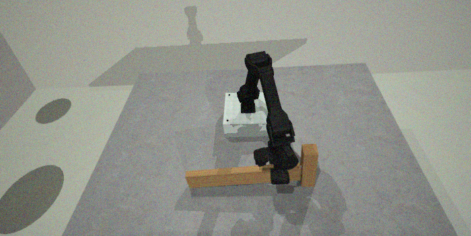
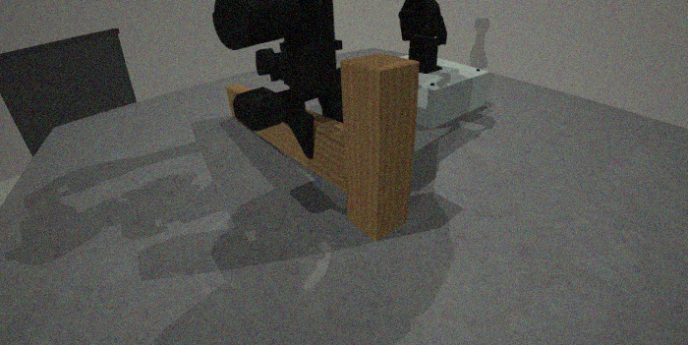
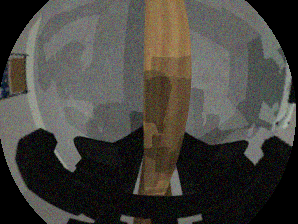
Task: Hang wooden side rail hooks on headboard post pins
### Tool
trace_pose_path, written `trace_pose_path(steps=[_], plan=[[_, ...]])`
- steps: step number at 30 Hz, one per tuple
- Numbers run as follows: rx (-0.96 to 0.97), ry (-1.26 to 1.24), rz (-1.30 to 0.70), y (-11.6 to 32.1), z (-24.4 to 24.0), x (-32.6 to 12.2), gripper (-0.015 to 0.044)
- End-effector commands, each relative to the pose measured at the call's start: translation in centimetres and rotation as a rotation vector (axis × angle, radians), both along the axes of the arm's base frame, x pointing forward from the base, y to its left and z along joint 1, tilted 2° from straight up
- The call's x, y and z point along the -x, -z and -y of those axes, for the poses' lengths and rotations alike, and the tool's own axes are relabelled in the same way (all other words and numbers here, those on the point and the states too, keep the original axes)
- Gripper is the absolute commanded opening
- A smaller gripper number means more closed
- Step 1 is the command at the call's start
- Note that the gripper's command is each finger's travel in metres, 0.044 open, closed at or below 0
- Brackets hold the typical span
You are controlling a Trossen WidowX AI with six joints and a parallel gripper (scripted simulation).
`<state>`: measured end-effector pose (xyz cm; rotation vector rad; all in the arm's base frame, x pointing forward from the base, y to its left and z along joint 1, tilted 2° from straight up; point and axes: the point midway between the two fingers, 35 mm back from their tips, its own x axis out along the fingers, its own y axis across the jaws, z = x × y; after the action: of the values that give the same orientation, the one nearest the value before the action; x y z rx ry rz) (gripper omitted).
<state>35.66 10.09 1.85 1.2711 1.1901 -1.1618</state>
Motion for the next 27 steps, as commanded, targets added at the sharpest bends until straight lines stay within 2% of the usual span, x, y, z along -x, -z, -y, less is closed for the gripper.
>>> trace_pose_path(steps=[1,27], plan=[[-0.004,0.003,0.005,-0.02,-0.13,-0.16,0.0000],[-0.004,0.003,0.005,0.41,-0.15,-0.19,0.0000]])
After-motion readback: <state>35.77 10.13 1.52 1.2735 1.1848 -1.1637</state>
